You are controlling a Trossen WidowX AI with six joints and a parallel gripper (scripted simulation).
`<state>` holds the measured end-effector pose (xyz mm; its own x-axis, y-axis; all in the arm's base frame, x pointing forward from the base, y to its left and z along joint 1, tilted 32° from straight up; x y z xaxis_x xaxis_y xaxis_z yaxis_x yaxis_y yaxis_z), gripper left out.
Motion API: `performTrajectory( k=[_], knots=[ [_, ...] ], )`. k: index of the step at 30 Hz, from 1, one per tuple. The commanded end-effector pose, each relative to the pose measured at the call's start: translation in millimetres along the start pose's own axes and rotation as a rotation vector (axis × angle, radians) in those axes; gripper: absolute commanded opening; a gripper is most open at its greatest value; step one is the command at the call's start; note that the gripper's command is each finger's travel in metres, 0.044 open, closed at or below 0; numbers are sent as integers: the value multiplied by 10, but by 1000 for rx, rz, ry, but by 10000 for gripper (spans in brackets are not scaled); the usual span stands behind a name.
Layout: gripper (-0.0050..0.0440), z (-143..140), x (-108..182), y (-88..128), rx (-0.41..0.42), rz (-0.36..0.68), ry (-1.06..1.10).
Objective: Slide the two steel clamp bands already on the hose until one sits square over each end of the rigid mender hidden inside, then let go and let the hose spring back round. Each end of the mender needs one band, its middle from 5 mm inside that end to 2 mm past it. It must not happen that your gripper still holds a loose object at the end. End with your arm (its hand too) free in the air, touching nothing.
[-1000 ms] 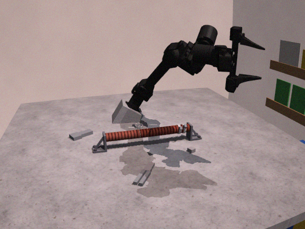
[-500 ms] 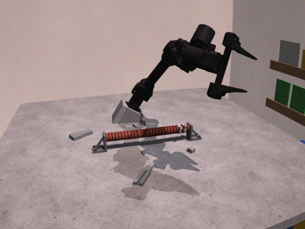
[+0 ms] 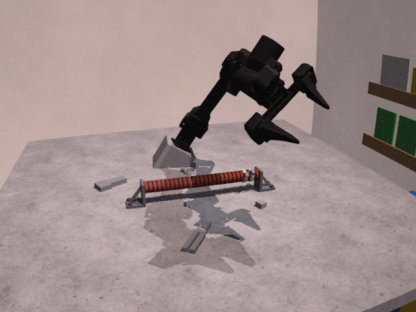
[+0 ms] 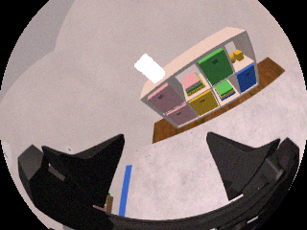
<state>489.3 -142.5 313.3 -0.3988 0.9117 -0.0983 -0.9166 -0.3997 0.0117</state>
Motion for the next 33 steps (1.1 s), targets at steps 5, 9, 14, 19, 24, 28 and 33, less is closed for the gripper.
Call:
performTrajectory(
  k=[5, 9, 14, 19, 24, 28, 33],
  knots=[
    [440, -202, 14, 162, 151, -8, 227],
    [440, -321, 28, 259, 236, 14, 357],
    [440, -457, 59, 382, 332, 63, 506],
    [440, -585, 105, 517, 418, 136, 652],
    [440, -659, 140, 603, 460, 203, 786],
    [440, -778, 215, 761, 529, 307, 881],
    [440, -878, 300, 918, 569, 437, 1010]
  ],
)
Point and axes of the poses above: the point midway between the two fingers, 35 mm back from their tips, its own y axis back along the fingers, its own z axis across the jaws, x = y × z, the point moved 10 cm from there along y, back along the fingers, and after that the axes turned 12 degrees about -y, right-handed, at the moved point
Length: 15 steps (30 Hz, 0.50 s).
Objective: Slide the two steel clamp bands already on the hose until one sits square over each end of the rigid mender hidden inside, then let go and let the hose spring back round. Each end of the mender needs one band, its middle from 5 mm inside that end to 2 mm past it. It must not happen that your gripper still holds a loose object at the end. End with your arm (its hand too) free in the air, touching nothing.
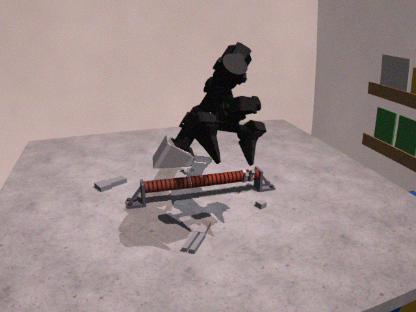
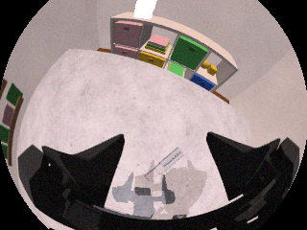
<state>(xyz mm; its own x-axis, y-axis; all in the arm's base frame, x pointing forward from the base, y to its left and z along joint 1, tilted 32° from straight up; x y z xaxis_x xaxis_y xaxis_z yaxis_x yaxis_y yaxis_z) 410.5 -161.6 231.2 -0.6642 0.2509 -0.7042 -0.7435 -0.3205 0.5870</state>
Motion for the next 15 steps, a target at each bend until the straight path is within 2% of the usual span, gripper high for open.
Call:
performTrajectory(
  k=[1, 5, 7, 8, 15],
  knots=[
    [440, -6, 190, 78, 11, 93, 137],
    [440, -12, 345, 141, 0, 174, 262],
    [440, -12, 345, 141, 0, 174, 262],
    [440, -12, 383, 158, -11, 194, 343],
    [440, 13, 697, 314, -92, 353, 546]
  ],
)
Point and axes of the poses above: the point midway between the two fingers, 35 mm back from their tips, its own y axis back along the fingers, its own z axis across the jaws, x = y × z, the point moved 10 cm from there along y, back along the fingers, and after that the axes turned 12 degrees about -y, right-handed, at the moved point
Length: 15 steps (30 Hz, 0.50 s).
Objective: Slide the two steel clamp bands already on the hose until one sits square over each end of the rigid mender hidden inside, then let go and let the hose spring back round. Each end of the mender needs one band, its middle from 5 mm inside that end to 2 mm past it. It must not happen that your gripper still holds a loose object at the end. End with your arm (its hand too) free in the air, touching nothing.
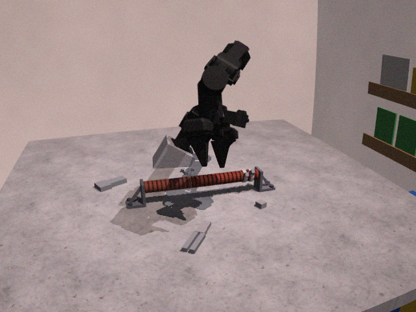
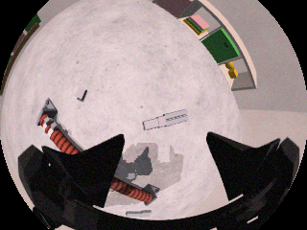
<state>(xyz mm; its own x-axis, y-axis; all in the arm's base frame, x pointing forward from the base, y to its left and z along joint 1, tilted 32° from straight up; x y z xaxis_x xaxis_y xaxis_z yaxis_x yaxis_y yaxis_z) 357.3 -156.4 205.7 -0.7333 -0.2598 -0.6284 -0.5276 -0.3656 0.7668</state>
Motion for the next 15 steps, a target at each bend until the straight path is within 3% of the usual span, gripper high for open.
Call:
performTrajectory(
  k=[1, 7, 9, 15],
  knots=[
    [440, 118, 176, 49, -55, 77, 138],
    [440, 265, 376, 117, -158, 152, 329],
    [440, 265, 376, 117, -158, 152, 329],
    [440, 460, 595, 220, -314, 199, 557]
  ],
)
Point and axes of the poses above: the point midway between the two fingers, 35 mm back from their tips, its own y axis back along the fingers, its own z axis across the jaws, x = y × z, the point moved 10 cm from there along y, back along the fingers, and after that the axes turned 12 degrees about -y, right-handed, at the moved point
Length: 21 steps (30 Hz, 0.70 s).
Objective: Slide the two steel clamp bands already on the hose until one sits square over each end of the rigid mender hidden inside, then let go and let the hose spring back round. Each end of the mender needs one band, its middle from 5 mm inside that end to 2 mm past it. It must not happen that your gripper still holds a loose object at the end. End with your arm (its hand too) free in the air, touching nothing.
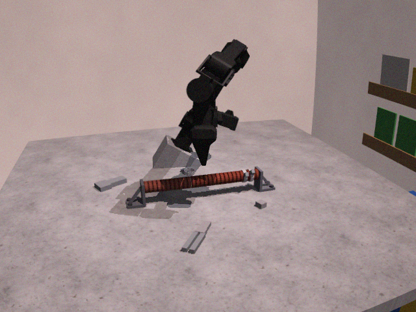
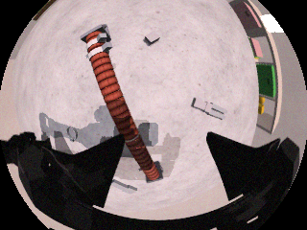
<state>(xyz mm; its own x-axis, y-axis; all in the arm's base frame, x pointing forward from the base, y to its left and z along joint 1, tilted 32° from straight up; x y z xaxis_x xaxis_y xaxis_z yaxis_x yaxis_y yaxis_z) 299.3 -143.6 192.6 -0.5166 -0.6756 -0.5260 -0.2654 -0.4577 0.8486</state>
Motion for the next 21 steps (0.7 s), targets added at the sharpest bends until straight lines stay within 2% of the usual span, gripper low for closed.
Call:
performTrajectory(
  k=[1, 6, 14, 15, 18, 21],
  knots=[
    [440, 206, 76, 15, -96, 19, 141],
    [440, 336, 117, 31, -165, 11, 297],
    [440, 329, 131, 4, -165, 11, 297],
    [440, 311, 172, -78, -165, 11, 297],
    [440, 277, 400, -520, -175, 10, 291],
    [440, 266, 455, -627, -165, 11, 297]
  ],
)
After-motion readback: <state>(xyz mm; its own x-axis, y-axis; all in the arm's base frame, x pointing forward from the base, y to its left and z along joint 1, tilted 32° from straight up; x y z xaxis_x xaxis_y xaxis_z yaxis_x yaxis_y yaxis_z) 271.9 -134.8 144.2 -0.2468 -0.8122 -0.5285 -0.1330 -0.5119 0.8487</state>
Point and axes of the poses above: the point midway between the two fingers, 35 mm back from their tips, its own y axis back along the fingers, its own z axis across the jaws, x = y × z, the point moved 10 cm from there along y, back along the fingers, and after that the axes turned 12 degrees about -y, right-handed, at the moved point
